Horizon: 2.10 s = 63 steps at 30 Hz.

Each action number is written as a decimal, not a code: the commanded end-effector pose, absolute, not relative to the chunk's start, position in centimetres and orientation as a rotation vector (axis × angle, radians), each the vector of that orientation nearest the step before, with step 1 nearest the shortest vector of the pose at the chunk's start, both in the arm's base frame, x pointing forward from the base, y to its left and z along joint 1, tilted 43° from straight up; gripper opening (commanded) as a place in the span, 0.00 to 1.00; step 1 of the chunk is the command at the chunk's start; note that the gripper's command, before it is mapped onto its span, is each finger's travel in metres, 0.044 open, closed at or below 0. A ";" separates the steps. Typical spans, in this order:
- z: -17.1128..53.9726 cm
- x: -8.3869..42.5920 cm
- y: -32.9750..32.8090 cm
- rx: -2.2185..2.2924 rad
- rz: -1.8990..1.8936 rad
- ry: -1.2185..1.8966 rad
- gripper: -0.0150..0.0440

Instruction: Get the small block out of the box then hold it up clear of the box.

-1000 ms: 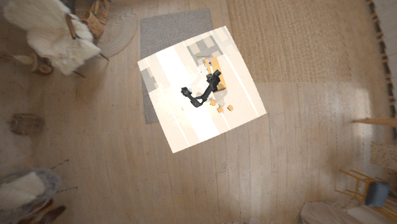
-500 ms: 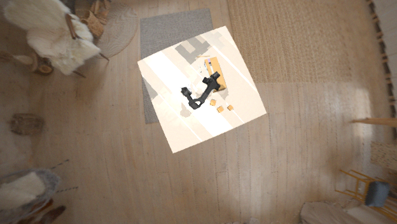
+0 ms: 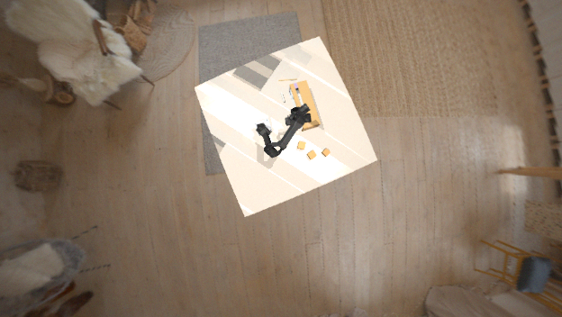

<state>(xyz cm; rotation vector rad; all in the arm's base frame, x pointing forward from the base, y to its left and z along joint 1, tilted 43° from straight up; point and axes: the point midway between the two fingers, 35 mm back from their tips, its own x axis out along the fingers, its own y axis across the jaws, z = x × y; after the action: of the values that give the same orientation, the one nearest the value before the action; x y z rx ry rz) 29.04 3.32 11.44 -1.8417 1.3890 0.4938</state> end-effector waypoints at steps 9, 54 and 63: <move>12.2 27.7 2.3 -2.755 1.380 1.069 0.74; 11.2 27.4 0.8 -2.492 1.029 1.143 0.74; 10.1 27.5 -0.2 -1.856 0.448 1.238 0.74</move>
<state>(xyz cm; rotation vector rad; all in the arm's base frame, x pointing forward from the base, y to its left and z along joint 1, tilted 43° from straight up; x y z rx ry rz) 27.59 0.80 11.60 -2.5584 1.1337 1.0782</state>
